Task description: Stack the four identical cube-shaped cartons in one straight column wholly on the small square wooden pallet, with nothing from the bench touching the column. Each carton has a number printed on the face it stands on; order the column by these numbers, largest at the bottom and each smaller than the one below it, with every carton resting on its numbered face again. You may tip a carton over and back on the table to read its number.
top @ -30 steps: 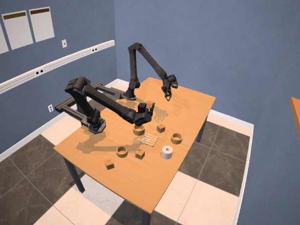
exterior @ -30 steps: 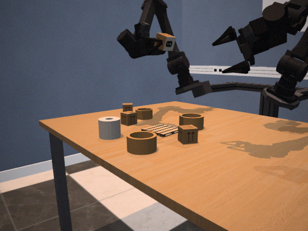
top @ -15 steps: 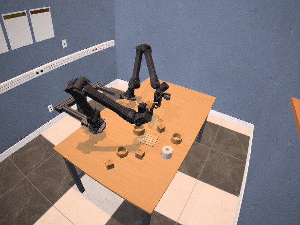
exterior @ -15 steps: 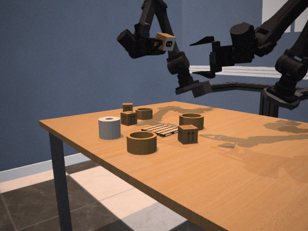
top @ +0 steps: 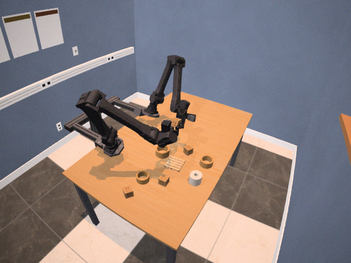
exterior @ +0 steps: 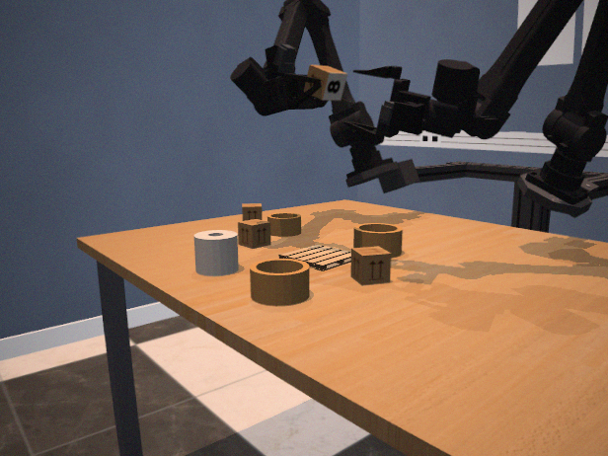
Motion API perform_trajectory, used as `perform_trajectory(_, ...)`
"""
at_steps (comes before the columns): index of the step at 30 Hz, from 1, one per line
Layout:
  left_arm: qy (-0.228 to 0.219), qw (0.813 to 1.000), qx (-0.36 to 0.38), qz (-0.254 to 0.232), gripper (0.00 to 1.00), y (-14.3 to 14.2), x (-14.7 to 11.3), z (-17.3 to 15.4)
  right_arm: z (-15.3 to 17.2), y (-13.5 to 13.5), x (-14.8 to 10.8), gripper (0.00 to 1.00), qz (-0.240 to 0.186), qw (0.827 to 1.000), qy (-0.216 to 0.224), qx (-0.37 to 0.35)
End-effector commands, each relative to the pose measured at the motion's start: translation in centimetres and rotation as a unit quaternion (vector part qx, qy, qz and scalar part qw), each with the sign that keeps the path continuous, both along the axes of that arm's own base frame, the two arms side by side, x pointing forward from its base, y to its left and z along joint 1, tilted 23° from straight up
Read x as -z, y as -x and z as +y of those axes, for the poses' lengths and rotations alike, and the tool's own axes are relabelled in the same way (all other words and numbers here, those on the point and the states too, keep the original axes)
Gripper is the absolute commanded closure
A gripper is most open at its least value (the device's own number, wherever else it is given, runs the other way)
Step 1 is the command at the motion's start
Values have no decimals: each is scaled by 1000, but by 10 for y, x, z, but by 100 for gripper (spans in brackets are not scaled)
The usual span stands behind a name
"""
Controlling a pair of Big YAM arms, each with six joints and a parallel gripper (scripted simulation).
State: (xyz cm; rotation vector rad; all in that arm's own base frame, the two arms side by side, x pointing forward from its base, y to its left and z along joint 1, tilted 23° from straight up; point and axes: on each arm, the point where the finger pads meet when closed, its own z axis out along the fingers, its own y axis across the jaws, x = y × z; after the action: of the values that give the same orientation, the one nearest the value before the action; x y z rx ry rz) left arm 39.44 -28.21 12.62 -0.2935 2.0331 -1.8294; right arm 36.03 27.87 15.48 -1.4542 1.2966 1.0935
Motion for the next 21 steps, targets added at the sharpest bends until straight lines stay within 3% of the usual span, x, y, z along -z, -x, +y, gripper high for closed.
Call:
perform_trajectory(1, 61, 998, 6, -10, 0, -8, -12, -22, 4, -9, -13, 50, -21, 1000, -7, -2)
perform_trajectory(6, 58, 998, 0, -26, 0, -12, -15, -20, 4, -9, -13, 50, -21, 1000, -7, -2)
perform_trajectory(21, 53, 998, 1, -15, 0, -3, -7, -16, 4, -9, -13, 50, -21, 1000, -7, -2)
